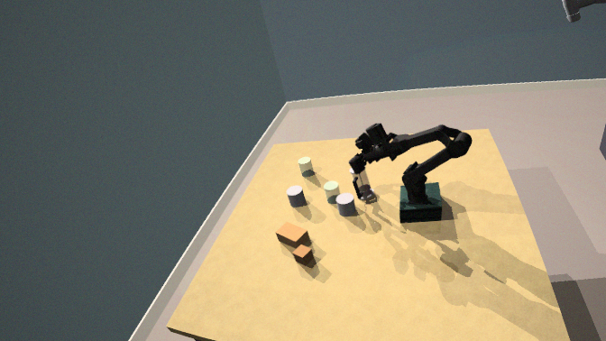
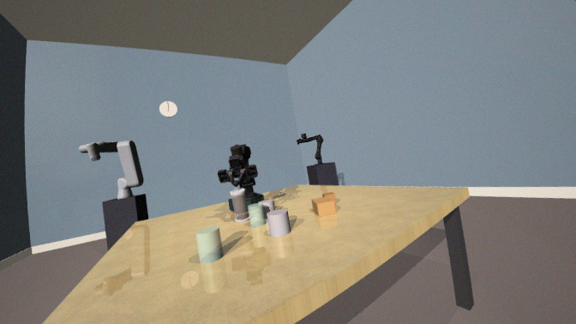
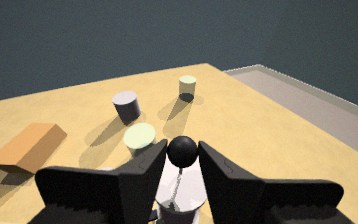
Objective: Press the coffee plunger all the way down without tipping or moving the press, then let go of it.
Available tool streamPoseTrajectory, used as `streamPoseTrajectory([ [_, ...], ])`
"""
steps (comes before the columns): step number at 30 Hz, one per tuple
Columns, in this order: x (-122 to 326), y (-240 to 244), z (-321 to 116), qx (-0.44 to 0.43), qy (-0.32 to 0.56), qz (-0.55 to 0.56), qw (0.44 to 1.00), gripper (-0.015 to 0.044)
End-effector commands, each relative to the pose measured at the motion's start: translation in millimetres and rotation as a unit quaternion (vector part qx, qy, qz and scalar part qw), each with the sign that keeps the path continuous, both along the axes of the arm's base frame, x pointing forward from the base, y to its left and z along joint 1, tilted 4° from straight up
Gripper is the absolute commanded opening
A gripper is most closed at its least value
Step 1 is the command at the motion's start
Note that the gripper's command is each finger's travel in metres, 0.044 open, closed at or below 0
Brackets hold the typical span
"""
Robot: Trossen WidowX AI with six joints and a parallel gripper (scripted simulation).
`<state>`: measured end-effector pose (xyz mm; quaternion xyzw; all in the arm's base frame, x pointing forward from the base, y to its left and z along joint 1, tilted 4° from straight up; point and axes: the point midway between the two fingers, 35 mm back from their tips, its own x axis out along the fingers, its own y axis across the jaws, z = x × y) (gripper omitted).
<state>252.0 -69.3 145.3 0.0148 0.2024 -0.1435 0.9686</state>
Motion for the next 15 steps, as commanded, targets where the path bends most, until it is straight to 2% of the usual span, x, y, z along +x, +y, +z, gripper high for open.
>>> streamPoseTrajectory([
  [1,0.1,-0.4,-11.6,0.001,0.02,0.001,1.0,0.0118],
  [15,2.9,-1.0,-10.9,0.001,0.02,0.001,1.0,0.0118],
])
